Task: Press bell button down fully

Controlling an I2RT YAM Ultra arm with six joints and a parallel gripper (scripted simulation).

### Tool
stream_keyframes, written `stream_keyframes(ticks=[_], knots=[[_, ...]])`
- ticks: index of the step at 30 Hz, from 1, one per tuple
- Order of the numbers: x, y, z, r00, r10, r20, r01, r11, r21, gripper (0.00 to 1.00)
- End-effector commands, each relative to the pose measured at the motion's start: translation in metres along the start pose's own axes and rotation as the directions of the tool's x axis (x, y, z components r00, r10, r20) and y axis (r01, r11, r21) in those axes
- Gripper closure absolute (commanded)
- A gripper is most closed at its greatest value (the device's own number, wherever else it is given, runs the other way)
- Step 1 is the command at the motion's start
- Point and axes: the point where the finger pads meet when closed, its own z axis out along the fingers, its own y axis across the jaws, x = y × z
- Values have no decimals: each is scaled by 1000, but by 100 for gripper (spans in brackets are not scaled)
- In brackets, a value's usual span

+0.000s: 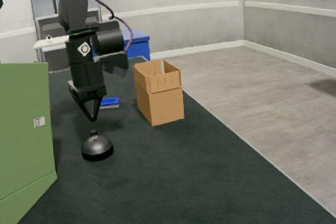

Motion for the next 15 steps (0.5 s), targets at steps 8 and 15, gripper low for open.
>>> stream_keyframes(ticks=[8,15], knots=[[3,-1,-32,1000,0,-8,0,1000,-7,100],[7,-1,-41,1000,1,-16,-2,1000,-7,100]])
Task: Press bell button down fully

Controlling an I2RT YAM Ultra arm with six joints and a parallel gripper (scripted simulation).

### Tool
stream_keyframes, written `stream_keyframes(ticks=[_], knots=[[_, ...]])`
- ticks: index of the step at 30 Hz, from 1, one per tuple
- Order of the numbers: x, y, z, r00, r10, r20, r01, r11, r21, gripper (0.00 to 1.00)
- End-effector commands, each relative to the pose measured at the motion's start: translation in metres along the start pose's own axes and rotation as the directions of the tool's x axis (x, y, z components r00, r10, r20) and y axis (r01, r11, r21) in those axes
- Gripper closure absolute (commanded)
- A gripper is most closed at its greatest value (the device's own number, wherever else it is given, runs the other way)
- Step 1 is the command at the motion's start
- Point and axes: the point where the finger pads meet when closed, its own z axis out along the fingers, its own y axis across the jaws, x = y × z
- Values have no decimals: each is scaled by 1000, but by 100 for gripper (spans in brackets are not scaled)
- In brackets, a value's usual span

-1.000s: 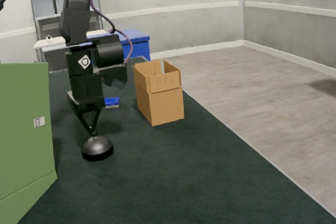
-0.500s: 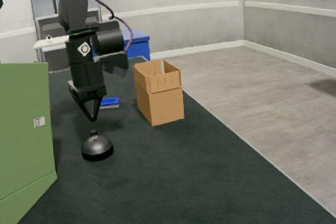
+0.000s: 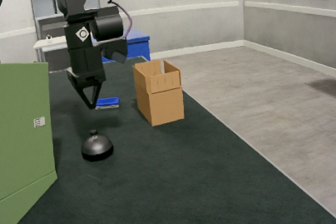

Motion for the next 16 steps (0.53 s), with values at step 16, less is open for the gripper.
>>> stream_keyframes(ticks=[16], knots=[[11,0,-11,1000,3,-25,-3,1000,-7,100]])
